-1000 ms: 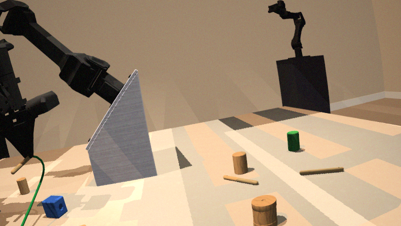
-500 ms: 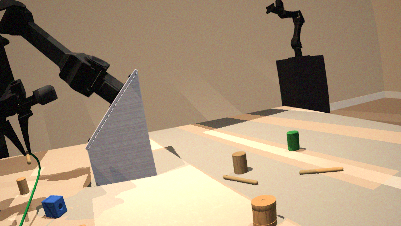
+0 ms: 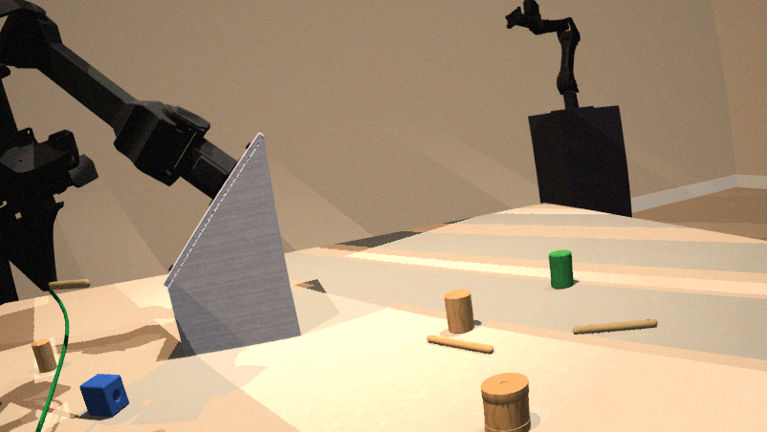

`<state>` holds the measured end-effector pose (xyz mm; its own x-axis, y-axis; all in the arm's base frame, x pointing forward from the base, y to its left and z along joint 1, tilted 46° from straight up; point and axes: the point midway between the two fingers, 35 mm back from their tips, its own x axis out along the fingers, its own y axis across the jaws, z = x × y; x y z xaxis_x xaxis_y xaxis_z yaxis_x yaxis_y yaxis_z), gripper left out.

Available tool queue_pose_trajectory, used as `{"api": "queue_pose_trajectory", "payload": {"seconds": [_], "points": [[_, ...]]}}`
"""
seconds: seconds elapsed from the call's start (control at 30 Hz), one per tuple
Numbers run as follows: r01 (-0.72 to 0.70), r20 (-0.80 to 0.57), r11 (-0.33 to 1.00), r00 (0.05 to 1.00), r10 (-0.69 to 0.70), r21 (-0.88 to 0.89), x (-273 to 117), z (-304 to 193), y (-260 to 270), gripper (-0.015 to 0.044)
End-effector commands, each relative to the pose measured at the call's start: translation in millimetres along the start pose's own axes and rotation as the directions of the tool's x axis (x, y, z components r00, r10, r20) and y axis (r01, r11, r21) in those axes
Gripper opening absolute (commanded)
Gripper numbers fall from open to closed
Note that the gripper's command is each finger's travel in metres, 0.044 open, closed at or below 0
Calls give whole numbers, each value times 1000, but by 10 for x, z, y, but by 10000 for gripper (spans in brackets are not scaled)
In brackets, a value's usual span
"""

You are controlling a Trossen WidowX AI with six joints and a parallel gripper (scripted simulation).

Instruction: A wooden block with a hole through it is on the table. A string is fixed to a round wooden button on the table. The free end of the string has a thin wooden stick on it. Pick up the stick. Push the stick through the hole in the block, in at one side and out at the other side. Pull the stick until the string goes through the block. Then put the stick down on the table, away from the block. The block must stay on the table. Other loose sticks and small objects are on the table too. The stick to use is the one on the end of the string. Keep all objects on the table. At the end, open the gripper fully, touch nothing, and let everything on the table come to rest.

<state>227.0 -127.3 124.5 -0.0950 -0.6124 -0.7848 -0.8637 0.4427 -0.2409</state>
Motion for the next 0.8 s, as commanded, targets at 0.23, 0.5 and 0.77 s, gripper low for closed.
{"api": "queue_pose_trajectory", "payload": {"seconds": [0.23, 0.5, 0.77], "points": [[-27, -8, 912, 1000, 26, -409, -58, 44, -19, 0], [-40, -16, 742, 999, 40, -669, -109, 63, -32, 0], [-48, -24, 501, 998, 53, -864, -160, 82, -44, 0]]}}
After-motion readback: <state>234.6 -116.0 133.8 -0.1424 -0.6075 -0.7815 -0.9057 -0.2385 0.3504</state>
